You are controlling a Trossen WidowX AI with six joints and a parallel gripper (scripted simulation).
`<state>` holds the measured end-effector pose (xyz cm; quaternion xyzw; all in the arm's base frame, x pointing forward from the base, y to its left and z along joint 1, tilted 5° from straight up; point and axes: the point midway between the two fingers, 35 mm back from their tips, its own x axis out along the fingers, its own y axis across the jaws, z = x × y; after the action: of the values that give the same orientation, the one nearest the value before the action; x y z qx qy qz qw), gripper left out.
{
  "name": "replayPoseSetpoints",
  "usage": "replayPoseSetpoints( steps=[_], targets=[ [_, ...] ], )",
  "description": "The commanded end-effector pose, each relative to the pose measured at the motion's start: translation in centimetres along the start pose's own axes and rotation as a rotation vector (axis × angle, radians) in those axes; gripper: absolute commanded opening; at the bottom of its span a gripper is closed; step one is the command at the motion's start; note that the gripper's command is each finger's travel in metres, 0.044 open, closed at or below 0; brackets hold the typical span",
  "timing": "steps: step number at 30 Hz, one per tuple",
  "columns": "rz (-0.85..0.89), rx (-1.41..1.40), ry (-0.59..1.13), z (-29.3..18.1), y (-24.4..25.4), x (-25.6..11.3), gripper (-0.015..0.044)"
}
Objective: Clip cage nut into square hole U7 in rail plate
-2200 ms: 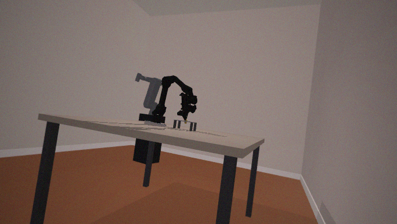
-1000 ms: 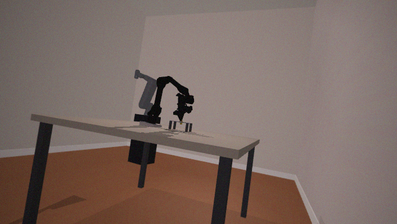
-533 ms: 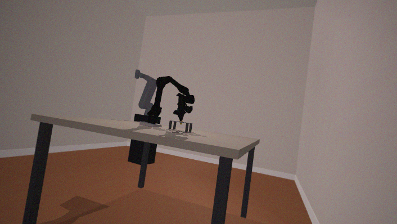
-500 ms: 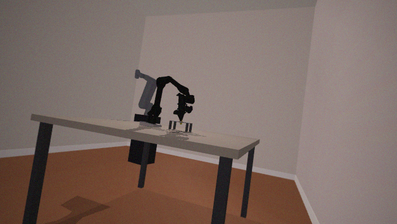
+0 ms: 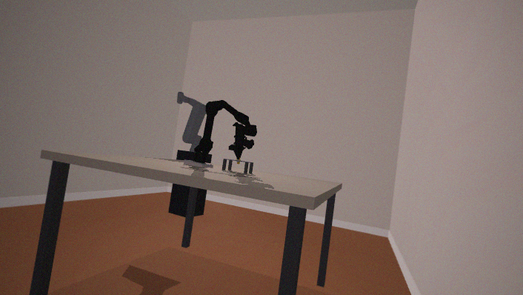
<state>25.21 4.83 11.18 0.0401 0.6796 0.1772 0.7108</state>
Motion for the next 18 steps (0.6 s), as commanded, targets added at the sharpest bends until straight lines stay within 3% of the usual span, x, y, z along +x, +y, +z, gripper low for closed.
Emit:
replayPoseSetpoints(
  steps=[1,18],
  targets=[
    [-0.012,0.003,-0.002,0.04,0.01,-0.01,0.0033],
    [-0.043,0.004,-0.002,0.04,0.14,0.02,0.0033]
  ],
)
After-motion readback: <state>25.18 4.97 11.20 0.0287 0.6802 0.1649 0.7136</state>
